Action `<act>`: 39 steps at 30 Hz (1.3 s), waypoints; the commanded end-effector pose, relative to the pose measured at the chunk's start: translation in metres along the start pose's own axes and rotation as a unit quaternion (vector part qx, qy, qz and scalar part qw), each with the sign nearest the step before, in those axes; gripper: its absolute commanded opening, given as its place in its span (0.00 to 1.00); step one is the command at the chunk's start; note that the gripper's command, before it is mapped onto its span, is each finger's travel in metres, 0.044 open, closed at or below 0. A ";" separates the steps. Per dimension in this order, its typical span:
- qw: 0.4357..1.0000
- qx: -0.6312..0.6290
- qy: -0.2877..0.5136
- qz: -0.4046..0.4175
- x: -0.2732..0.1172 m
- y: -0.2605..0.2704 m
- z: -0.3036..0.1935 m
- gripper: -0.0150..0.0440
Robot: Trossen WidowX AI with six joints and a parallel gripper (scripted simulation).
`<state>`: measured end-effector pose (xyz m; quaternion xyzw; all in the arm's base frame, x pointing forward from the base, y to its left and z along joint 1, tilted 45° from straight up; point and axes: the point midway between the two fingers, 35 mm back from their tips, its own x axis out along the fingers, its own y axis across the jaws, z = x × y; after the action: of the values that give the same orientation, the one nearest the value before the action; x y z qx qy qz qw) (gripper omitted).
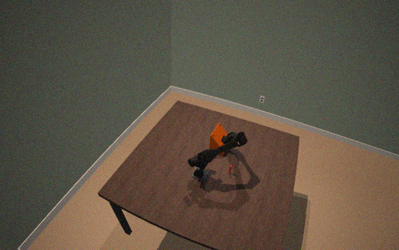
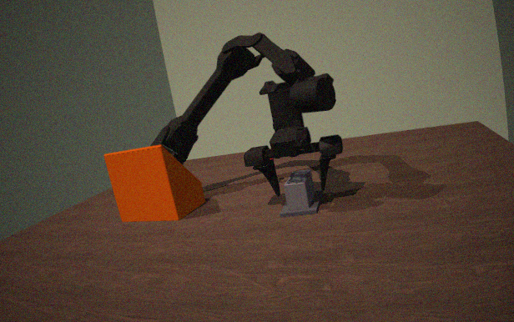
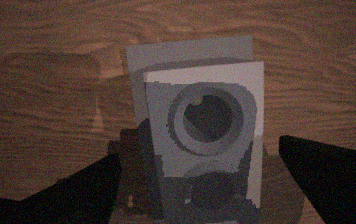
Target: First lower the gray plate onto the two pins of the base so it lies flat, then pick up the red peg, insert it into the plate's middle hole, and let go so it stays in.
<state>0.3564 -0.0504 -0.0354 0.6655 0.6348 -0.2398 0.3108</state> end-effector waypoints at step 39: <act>0.978 -0.207 0.004 -0.001 -0.119 -0.100 -0.193 1.00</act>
<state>0.2386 0.0013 0.1725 0.5880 0.6705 -0.1057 0.4399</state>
